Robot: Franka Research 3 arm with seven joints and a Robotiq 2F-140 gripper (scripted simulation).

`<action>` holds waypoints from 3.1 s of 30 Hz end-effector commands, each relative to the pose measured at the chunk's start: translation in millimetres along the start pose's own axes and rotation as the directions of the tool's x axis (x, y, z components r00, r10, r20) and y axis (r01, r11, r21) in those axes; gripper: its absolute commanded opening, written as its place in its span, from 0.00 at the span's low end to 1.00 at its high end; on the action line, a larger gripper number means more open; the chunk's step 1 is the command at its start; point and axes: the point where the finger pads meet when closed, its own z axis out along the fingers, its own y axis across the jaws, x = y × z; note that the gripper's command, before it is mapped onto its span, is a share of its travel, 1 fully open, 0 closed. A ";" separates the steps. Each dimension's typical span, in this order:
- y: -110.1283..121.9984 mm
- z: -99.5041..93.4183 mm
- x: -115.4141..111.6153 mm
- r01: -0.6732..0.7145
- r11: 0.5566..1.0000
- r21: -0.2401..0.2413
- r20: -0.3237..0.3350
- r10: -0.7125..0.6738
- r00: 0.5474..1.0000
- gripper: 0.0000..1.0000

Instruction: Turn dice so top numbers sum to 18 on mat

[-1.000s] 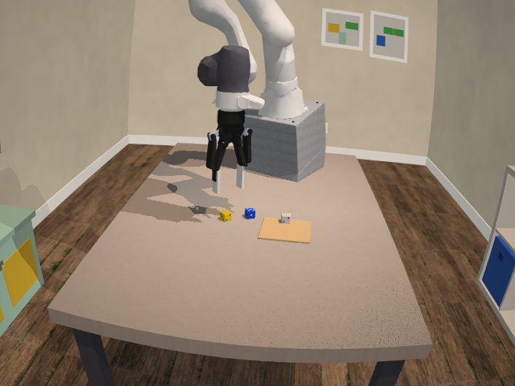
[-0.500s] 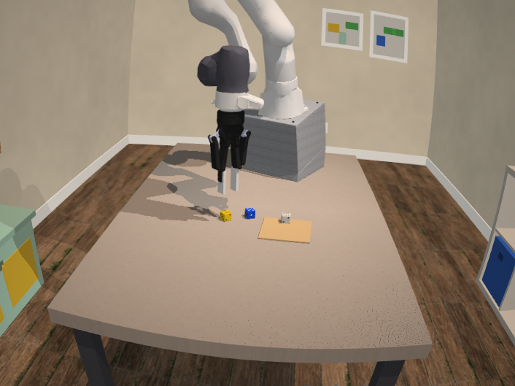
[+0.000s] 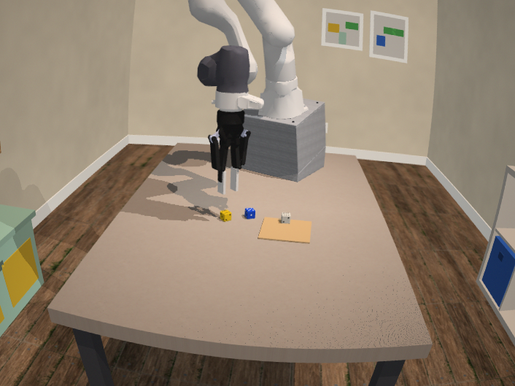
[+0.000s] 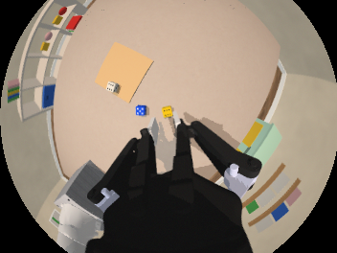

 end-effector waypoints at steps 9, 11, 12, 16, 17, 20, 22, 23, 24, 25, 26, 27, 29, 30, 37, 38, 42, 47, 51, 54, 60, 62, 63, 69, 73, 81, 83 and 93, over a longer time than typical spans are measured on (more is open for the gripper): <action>0.9 2.3 -0.4 0.004 1.000 -0.001 0.003 -0.004 1.000 0.25; 1.0 3.5 -0.4 0.004 1.000 -0.002 0.004 -0.004 1.000 0.25; 1.0 4.3 -0.4 0.004 1.000 -0.002 0.004 -0.004 1.000 0.25; 1.3 8.6 -0.5 0.004 1.000 -0.002 0.004 -0.004 1.000 0.25; 1.3 9.9 -0.5 0.004 1.000 -0.002 0.004 -0.004 1.000 0.25; 1.5 14.2 -0.5 0.004 1.000 -0.002 0.004 -0.004 1.000 0.25; 1.6 15.8 -0.6 0.004 1.000 -0.002 0.004 -0.004 1.000 0.25; 1.6 15.8 -0.6 0.004 1.000 -0.002 0.004 -0.004 1.000 0.25; 1.7 17.4 -0.6 0.004 1.000 -0.002 0.004 -0.004 1.000 0.25; 1.8 19.0 -0.6 0.004 1.000 -0.002 0.004 -0.004 1.000 0.25; 1.9 20.7 -0.6 0.004 1.000 -0.002 0.004 -0.004 1.000 0.25; 1.9 22.4 -0.6 0.004 1.000 -0.002 0.004 -0.004 1.000 0.25; 2.1 25.8 -0.7 0.004 1.000 -0.002 0.004 -0.004 1.000 0.25; 2.2 27.6 -0.7 0.004 1.000 -0.002 0.004 -0.004 1.000 0.25; 2.8 39.1 -0.9 0.004 1.000 -0.002 0.004 -0.004 1.000 0.25; 2.8 40.5 -0.9 0.004 1.000 -0.002 0.004 -0.004 1.000 0.25; 3.0 43.3 -0.9 0.004 1.000 -0.002 0.004 -0.004 1.000 0.25; 3.2 48.9 -1.0 0.004 1.000 -0.002 0.004 -0.004 1.000 0.25; 3.4 51.7 -1.0 0.004 1.000 -0.002 0.004 -0.004 1.000 0.25; 3.5 53.0 -1.0 0.004 1.000 -0.002 0.004 -0.004 1.000 0.25; 3.5 53.7 -1.0 0.004 1.000 -0.002 0.004 -0.004 1.000 0.25; 3.5 53.8 -1.1 0.004 1.000 -0.002 0.004 -0.004 1.000 0.25; 3.5 53.8 -1.1 0.004 1.000 -0.002 0.004 -0.004 1.000 0.25; 3.5 53.8 -1.1 0.004 1.000 -0.002 0.004 -0.004 1.000 0.25; 3.5 53.8 -1.1 0.004 1.000 -0.002 0.004 -0.004 1.000 0.25; 3.5 53.8 -1.1 0.004 1.000 -0.002 0.004 -0.004 1.000 0.25; 3.5 53.8 -1.1 0.004 1.000 -0.002 0.004 -0.004 1.000 0.25; 3.5 53.8 -1.1 0.004 1.000 -0.002 0.004 -0.004 1.000 0.25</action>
